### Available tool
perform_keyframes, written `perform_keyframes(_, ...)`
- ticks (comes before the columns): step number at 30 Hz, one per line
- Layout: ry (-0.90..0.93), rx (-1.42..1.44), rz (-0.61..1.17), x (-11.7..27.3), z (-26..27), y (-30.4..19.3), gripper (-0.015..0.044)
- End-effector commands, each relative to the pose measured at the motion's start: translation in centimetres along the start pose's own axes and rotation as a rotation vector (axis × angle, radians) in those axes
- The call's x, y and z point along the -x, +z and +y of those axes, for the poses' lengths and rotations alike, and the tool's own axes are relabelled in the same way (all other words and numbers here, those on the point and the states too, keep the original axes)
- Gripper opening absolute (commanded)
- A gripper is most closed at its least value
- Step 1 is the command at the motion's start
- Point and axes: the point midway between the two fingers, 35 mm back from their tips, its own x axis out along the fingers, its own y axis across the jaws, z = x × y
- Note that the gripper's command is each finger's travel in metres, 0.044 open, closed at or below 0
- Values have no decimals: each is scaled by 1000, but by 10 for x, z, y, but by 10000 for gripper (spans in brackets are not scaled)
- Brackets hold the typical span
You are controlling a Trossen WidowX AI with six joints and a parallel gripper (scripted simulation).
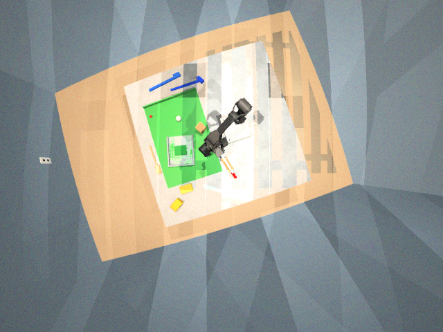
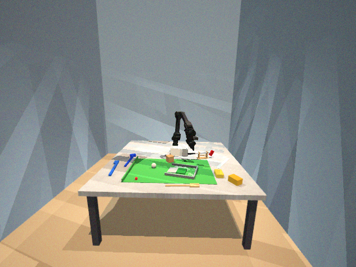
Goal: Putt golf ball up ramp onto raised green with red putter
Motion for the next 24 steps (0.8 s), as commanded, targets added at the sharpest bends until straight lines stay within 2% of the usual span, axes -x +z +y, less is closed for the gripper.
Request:
perform_keyframes(1,91,42,8,-13,14,-11,440)
perform_keyframes(7,91,42,7,-14,20,-10,440)
perform_keyframes(24,91,42,7,-58,25,-22,440)
